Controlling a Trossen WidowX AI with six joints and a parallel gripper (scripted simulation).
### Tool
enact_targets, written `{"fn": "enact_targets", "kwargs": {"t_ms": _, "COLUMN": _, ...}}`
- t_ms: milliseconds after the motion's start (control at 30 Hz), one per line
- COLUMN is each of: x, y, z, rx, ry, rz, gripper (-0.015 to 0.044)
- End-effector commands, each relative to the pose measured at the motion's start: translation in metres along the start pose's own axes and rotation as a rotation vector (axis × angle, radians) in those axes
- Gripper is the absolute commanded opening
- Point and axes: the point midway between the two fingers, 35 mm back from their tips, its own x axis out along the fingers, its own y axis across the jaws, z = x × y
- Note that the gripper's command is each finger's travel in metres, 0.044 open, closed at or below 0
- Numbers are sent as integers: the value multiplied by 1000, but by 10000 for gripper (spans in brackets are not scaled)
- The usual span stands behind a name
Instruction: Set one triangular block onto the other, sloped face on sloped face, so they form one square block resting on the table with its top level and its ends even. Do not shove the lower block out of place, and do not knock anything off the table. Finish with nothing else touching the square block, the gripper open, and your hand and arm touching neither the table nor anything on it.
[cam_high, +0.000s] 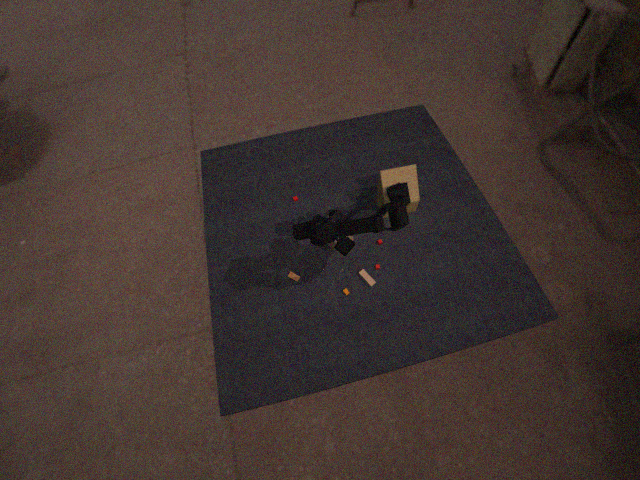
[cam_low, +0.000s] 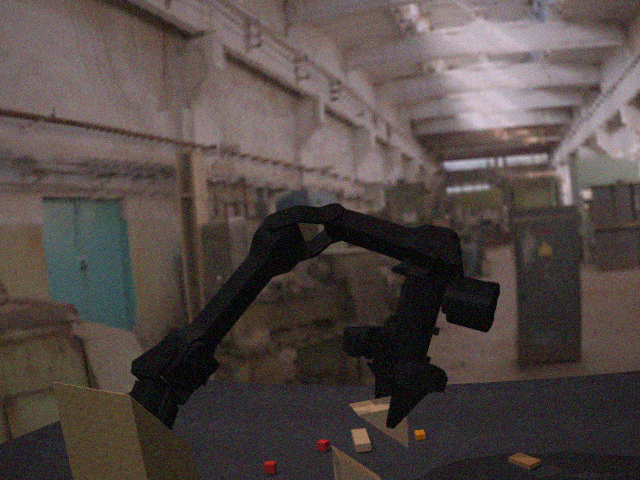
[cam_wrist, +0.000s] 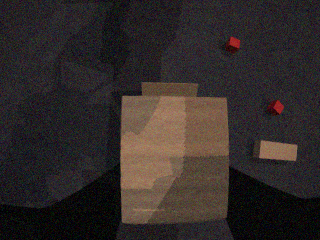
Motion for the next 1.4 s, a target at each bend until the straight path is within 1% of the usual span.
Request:
{"fn": "enact_targets", "kwargs": {"t_ms": 0, "x": 15, "y": 0, "z": 2, "rx": 7, "ry": -28, "rz": -22, "gripper": 0}}
{"fn": "enact_targets", "kwargs": {"t_ms": 133, "x": 21, "y": -1, "z": 2, "rx": 7, "ry": -29, "rz": -23, "gripper": 0}}
{"fn": "enact_targets", "kwargs": {"t_ms": 333, "x": 44, "y": -4, "z": 2, "rx": 7, "ry": -29, "rz": -24, "gripper": 0}}
{"fn": "enact_targets", "kwargs": {"t_ms": 1367, "x": 45, "y": -3, "z": 2, "rx": 8, "ry": -28, "rz": -9, "gripper": 0}}
